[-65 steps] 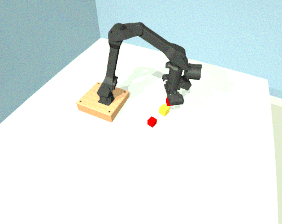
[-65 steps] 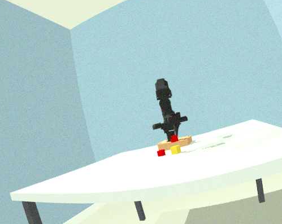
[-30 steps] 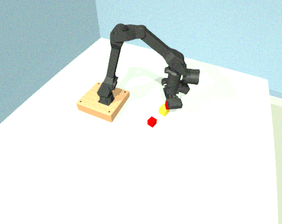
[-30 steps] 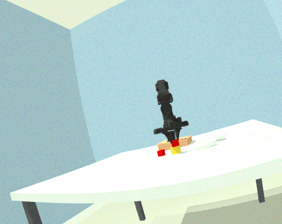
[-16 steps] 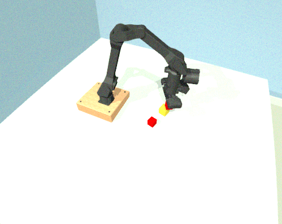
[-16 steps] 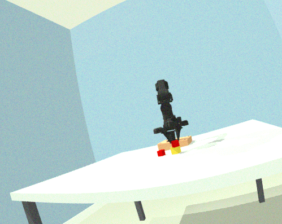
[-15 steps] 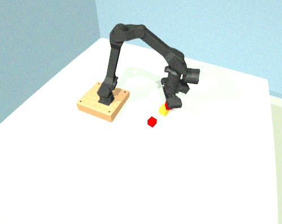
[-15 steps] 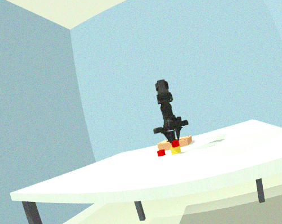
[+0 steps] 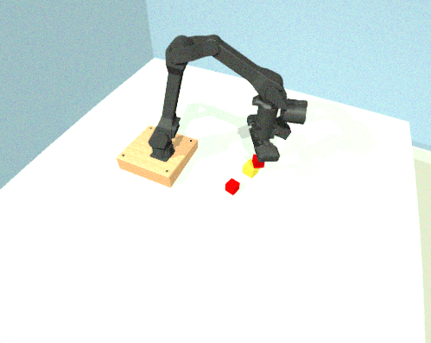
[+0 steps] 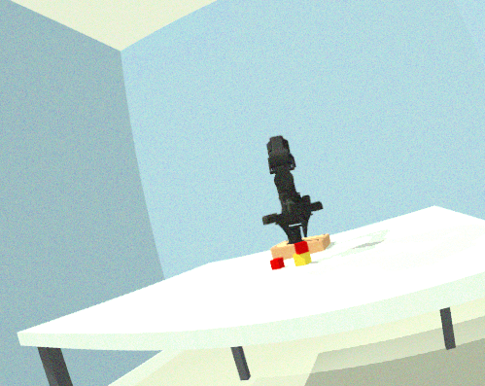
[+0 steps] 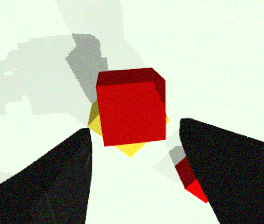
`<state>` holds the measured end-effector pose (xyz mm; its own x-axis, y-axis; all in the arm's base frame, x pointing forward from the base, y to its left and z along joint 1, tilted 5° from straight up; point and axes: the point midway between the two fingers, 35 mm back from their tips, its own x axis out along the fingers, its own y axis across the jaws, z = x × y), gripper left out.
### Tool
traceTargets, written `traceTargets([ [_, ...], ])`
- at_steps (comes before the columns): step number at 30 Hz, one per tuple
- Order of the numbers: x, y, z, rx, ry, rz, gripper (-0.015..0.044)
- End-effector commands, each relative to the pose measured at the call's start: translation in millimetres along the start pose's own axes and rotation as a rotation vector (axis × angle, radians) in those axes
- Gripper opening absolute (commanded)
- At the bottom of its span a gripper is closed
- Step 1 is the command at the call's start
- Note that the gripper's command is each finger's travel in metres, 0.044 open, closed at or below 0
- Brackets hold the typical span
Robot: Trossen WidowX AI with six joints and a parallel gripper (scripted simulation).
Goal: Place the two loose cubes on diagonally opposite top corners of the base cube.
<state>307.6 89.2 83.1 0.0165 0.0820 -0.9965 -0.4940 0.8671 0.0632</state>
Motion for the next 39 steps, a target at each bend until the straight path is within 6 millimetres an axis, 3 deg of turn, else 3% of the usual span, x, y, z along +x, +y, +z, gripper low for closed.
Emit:
traceTargets([
  [1,-8,0,2,-0.007,-0.014,-0.004,0.0205],
  [8,-9,0,2,-0.007,-0.014,-0.004,0.0205],
  [10,-7,-3,-2,-0.024,-0.006,-0.002,0.0258],
  [21,-28,-44,-47,-0.424,-0.004,-0.008,0.0265],
  [31,-42,-68,-90,-0.767,-0.001,-0.012,0.0265],
  [36,-41,-68,-91,-0.773,-0.001,-0.012,0.0265],
  [39,-20,-70,-90,-0.773,-0.001,-0.012,0.0265],
])
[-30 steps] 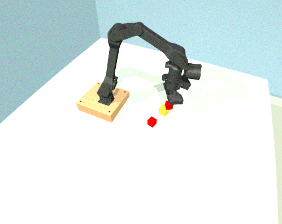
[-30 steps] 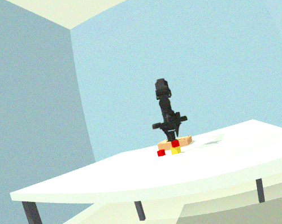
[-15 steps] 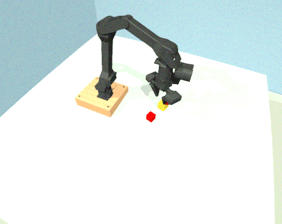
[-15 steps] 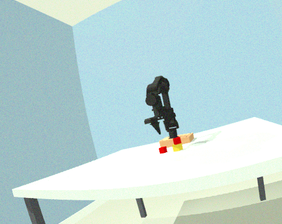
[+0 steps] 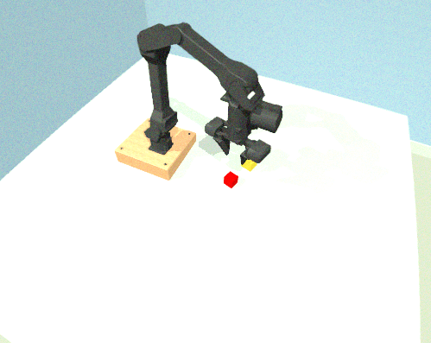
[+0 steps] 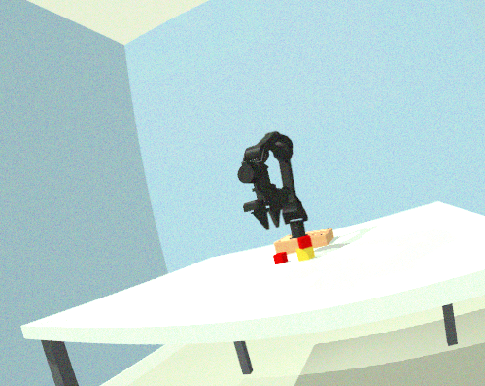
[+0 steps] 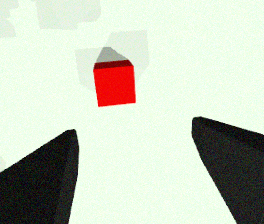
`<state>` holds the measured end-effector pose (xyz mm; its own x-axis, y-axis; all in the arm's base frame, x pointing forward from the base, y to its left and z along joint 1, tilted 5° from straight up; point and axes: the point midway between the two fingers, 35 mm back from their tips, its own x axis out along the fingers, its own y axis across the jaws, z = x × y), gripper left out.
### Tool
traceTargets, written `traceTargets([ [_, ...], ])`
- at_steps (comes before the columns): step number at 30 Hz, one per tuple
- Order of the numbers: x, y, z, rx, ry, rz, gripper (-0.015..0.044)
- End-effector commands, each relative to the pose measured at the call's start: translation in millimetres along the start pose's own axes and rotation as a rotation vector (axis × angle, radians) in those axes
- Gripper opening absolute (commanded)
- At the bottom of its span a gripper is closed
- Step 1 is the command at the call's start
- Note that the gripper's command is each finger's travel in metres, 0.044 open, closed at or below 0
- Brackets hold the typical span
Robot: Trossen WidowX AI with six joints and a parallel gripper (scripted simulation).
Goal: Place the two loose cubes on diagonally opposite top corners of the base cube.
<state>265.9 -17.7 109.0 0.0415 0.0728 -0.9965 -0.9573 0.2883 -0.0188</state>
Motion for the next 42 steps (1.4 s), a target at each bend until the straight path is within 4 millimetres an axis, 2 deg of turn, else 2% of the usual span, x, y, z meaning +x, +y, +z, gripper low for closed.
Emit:
traceTargets([
  [1,24,3,-1,-0.009,0.001,0.016,0.0265],
  [5,54,5,-1,-0.009,0.001,0.016,0.0265],
  [37,103,6,-1,-0.009,0.001,0.016,0.0265],
  [42,103,6,-1,-0.009,0.001,0.016,0.0134],
])
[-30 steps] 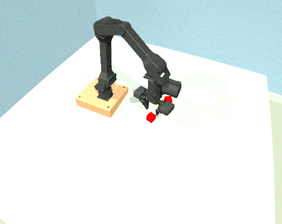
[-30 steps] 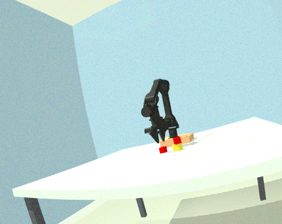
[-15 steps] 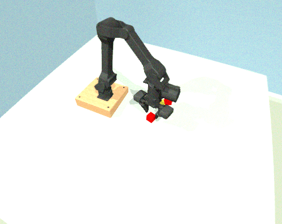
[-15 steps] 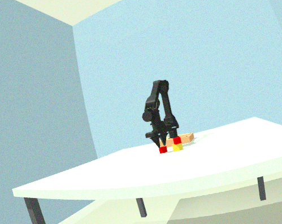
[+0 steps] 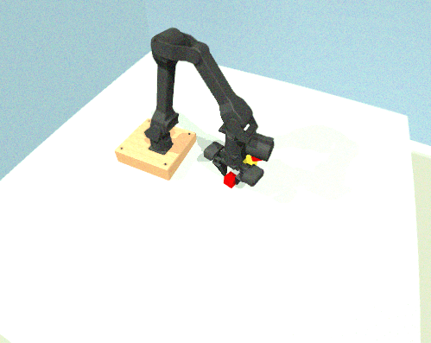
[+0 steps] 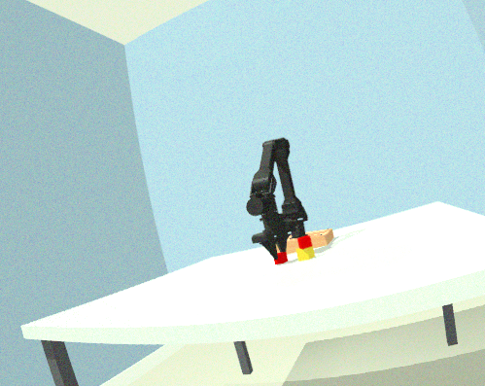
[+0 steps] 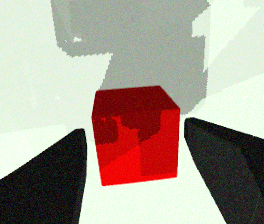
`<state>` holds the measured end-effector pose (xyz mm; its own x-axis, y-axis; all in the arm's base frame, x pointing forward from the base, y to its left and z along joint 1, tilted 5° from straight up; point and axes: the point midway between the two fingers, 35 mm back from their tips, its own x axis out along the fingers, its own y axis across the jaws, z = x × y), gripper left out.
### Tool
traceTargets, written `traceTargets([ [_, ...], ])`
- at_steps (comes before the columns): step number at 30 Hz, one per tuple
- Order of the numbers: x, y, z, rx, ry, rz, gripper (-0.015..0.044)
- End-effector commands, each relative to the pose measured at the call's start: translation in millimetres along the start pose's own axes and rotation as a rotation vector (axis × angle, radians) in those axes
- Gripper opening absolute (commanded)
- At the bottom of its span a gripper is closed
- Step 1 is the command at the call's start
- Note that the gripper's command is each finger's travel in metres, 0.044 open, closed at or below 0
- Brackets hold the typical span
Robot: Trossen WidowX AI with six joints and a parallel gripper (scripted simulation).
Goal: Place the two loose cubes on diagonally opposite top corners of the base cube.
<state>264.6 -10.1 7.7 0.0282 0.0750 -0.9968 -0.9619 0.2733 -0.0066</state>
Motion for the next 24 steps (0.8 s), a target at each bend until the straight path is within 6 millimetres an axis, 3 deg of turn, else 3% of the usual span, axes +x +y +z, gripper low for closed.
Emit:
traceTargets([
  [1,1,1,0,0.006,-0.001,0.003,0.0107],
  [11,-7,-1,0,0.010,0.000,0.007,0.0105],
  [24,-44,-6,1,0.009,0.000,0.005,0.0105],
])
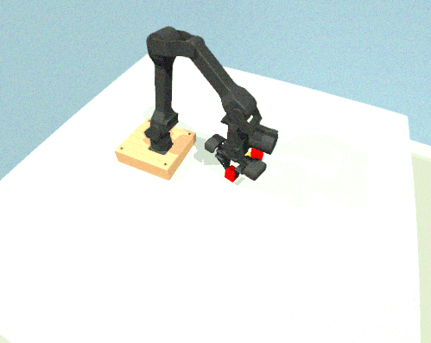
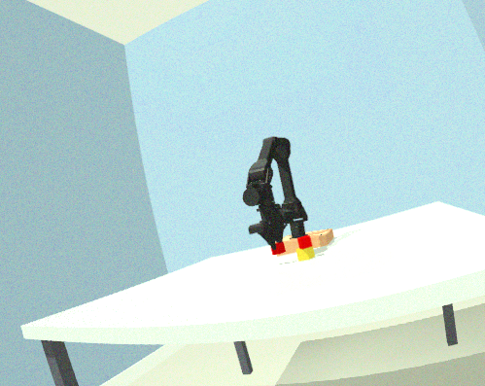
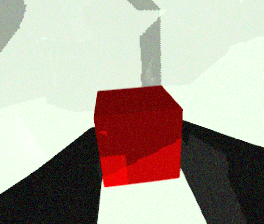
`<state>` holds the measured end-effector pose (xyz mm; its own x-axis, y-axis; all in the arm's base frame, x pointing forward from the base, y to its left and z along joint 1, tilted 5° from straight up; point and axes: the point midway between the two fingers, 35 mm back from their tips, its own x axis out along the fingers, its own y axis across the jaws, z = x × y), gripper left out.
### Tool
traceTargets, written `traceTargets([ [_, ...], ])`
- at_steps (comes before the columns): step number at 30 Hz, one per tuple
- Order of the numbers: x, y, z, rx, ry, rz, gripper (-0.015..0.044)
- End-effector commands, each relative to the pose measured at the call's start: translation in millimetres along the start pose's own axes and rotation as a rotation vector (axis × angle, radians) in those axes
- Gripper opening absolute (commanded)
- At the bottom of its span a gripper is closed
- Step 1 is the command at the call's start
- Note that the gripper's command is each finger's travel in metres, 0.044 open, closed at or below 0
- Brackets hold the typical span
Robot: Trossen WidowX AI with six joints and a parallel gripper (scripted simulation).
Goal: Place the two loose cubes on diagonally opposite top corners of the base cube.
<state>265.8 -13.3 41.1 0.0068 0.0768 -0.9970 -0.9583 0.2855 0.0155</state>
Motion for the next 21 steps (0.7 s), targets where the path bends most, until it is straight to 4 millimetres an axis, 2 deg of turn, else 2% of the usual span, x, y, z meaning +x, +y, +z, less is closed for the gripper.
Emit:
traceTargets([
  [1,-14,-3,1,-0.006,-0.005,-0.016,0.0105],
  [21,-73,3,0,-0.008,-0.004,-0.019,0.0105],
])
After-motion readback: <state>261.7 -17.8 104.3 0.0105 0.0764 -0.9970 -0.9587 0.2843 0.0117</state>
